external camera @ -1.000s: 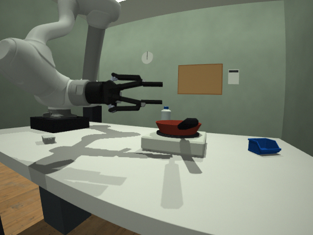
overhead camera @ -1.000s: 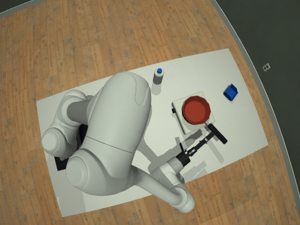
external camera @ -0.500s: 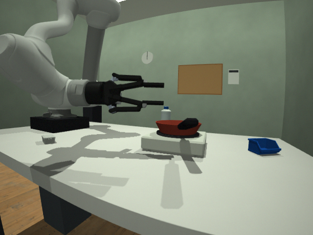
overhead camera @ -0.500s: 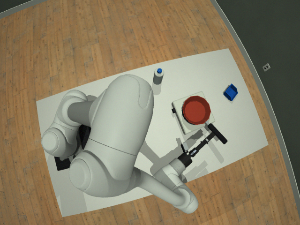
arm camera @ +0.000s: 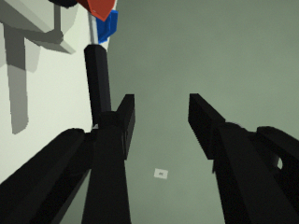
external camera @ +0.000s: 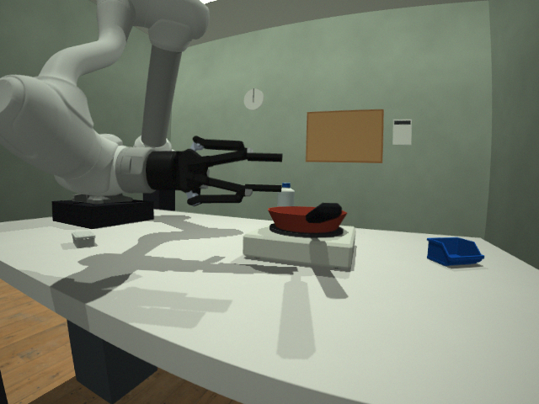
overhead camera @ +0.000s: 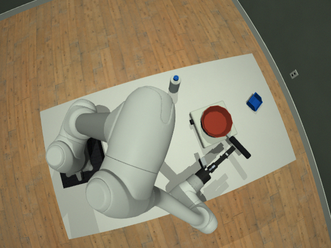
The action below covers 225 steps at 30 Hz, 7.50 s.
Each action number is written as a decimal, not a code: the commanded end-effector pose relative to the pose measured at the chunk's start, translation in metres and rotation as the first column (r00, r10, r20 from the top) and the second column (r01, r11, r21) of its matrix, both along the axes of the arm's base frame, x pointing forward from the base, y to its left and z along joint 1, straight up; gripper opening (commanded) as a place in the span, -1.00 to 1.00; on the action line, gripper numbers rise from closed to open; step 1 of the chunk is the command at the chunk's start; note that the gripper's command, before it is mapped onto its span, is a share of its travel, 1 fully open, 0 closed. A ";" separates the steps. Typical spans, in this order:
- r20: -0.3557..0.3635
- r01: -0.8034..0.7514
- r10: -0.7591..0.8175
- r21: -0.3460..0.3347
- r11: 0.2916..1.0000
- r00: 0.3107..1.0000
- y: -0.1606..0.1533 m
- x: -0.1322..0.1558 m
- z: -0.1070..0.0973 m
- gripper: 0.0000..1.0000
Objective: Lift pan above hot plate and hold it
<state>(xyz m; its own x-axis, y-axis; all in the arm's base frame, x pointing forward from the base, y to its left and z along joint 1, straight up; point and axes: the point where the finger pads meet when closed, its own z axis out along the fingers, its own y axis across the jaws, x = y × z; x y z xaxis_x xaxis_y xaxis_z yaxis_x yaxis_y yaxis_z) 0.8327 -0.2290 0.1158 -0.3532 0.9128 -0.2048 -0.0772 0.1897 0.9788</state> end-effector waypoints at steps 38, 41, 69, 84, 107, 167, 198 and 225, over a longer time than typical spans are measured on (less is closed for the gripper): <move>0.007 0.009 -0.009 -0.002 1.000 1.000 -0.006 0.003 -0.077 -0.19; 0.007 0.009 -0.009 -0.003 1.000 1.000 -0.006 0.003 -0.076 -0.19; 0.000 0.006 -0.006 0.001 1.000 1.000 0.000 0.011 -0.078 -0.19; -0.001 0.007 -0.007 0.002 1.000 1.000 0.005 0.024 -0.079 -0.19; -0.002 0.007 -0.007 0.002 1.000 1.000 0.016 0.052 -0.079 -0.19; 0.002 0.007 -0.007 0.001 1.000 1.000 0.033 0.097 -0.077 -0.19; 0.002 0.007 -0.007 0.001 1.000 1.000 0.033 0.097 -0.076 -0.80; 0.002 0.007 -0.007 0.001 1.000 1.000 0.033 0.097 -0.076 -0.80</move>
<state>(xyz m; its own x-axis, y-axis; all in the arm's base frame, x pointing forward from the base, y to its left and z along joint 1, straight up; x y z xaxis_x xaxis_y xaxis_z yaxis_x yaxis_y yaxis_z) 0.9251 -0.1959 0.0381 -0.3511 0.9132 -0.2067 -0.0772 0.1918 0.9784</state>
